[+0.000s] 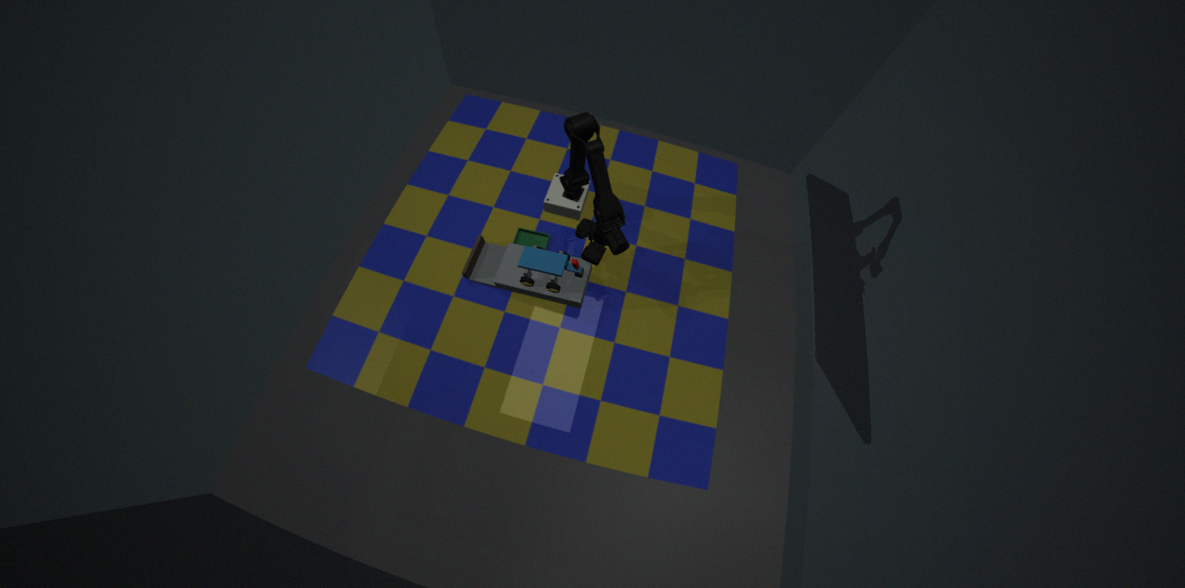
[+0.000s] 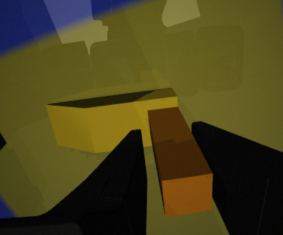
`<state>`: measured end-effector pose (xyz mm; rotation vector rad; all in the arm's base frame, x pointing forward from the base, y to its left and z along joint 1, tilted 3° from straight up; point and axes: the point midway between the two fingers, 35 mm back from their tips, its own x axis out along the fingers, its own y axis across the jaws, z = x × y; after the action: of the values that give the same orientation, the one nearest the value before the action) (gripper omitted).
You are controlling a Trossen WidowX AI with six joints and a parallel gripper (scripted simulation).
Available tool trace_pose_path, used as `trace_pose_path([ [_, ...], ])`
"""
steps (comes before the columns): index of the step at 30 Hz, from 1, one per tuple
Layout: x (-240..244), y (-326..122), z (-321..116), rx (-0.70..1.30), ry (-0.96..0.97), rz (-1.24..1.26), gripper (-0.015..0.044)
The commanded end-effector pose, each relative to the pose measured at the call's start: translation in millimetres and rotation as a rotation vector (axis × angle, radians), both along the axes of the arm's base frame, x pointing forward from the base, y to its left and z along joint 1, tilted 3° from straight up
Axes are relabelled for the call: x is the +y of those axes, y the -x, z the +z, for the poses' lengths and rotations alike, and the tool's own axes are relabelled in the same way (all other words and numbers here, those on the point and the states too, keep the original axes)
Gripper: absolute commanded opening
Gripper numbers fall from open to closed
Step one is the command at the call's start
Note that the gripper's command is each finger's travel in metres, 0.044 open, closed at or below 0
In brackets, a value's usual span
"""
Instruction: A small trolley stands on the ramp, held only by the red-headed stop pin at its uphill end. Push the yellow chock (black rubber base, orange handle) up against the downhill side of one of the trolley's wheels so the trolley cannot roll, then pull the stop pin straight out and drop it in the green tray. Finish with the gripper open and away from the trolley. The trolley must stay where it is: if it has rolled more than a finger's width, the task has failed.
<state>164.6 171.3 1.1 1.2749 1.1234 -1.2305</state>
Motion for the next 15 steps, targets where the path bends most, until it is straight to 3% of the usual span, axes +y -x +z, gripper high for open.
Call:
trace_pose_path([
  [1,0.2,-0.2,0.4,-0.001,0.000,0.000,0.0045],
  [7,0.2,-0.2,1.4,0.000,0.000,0.000,0.0000],
  [15,-1.5,3.0,30.8,0.002,-0.002,0.003,0.0000],
])
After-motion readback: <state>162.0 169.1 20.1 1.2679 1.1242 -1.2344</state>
